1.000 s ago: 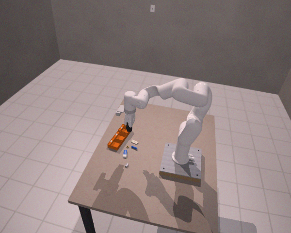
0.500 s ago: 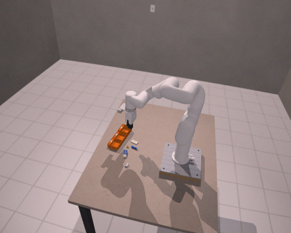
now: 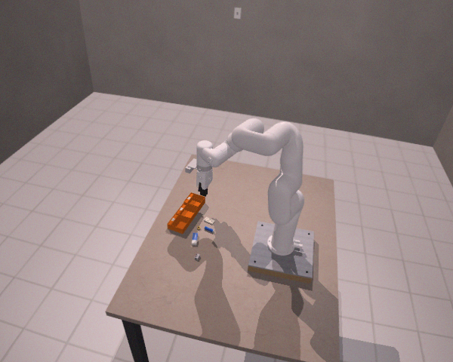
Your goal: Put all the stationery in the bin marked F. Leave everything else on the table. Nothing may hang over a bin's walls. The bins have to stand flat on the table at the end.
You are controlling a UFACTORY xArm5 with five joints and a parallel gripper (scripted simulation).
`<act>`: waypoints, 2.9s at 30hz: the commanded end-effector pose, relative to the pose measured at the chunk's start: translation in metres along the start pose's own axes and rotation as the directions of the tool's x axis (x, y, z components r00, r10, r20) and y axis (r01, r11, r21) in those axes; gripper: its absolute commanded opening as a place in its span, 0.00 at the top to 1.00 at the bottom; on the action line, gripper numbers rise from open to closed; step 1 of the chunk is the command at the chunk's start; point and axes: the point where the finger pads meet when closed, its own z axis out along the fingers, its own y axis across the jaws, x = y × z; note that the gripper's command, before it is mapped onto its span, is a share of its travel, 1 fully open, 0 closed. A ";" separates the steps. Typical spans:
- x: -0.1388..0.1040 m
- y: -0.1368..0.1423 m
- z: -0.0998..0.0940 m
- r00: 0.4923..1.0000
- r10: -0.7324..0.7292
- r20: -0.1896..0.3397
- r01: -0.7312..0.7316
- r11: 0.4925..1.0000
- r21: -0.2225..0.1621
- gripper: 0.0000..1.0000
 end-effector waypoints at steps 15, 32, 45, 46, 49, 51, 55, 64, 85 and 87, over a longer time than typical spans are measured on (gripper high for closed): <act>0.015 0.033 0.021 1.000 0.001 -0.004 -0.001 1.000 0.012 0.91; 0.015 0.033 0.021 1.000 0.001 -0.004 -0.001 1.000 0.012 0.91; 0.015 0.033 0.021 1.000 0.001 -0.004 -0.001 1.000 0.012 0.91; 0.015 0.033 0.021 1.000 0.001 -0.004 -0.001 1.000 0.012 0.91; 0.015 0.033 0.021 1.000 0.001 -0.004 -0.001 1.000 0.012 0.91; 0.015 0.033 0.021 1.000 0.001 -0.004 -0.001 1.000 0.012 0.91; 0.015 0.033 0.021 1.000 0.001 -0.004 -0.001 1.000 0.012 0.91; 0.015 -0.002 0.020 1.000 0.001 -0.004 -0.001 1.000 0.012 0.91; 0.016 -0.051 0.020 1.000 0.001 -0.004 -0.001 1.000 0.012 0.91; 0.016 -0.051 0.020 1.000 0.001 -0.004 -0.001 1.000 0.012 0.91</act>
